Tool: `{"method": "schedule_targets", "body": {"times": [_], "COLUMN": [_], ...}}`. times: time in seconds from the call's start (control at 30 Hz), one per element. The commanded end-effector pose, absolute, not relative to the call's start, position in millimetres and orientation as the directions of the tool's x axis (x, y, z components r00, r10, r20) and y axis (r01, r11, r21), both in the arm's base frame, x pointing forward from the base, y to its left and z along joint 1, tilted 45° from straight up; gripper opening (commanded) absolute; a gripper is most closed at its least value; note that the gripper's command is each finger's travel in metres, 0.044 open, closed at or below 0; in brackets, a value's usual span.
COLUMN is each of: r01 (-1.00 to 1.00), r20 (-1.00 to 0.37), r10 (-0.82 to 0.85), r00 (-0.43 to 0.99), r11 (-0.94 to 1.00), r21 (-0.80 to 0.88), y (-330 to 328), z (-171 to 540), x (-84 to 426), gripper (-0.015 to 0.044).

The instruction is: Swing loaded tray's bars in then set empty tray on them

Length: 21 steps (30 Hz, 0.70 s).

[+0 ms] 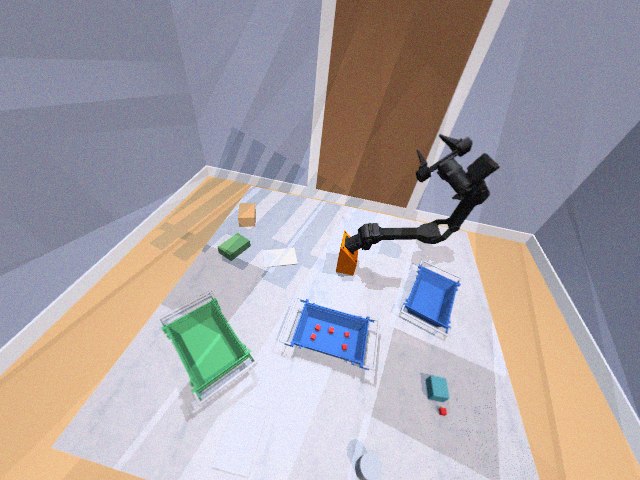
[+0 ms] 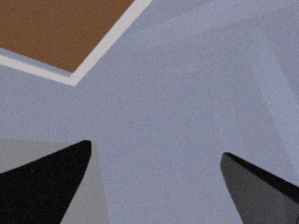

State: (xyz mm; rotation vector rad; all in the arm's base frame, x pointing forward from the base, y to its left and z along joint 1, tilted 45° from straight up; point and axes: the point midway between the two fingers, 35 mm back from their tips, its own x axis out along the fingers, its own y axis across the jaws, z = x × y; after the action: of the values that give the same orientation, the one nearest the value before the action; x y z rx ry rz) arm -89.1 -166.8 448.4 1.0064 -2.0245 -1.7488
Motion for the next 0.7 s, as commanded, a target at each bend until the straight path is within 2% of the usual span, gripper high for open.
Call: {"method": "schedule_targets", "body": {"times": [0.0, 0.23, 0.37, 0.5, 0.67], "r01": [-0.318, -0.316, -0.272, -0.145, 0.132], "r20": [-0.224, -0.226, -0.271, -0.352, -0.487], "r10": [-0.66, -0.663, -0.727, -0.806, -0.842], "r00": [-0.717, -0.714, -0.631, -0.476, -0.231], "r11": [0.023, 0.017, -0.12, -0.323, -0.523], "r21": [0.948, 0.948, 0.955, 0.935, 0.842], "y": [-166.8, -167.9, -192.3, -226.8, -259.7], "z": [448.4, 448.0, 437.8, 418.2, 385.1], "x": [-89.1, -88.2, -66.8, -25.2, 44.9], "gripper": [0.0374, 0.019, 0.0085, 0.008, 0.008]}}
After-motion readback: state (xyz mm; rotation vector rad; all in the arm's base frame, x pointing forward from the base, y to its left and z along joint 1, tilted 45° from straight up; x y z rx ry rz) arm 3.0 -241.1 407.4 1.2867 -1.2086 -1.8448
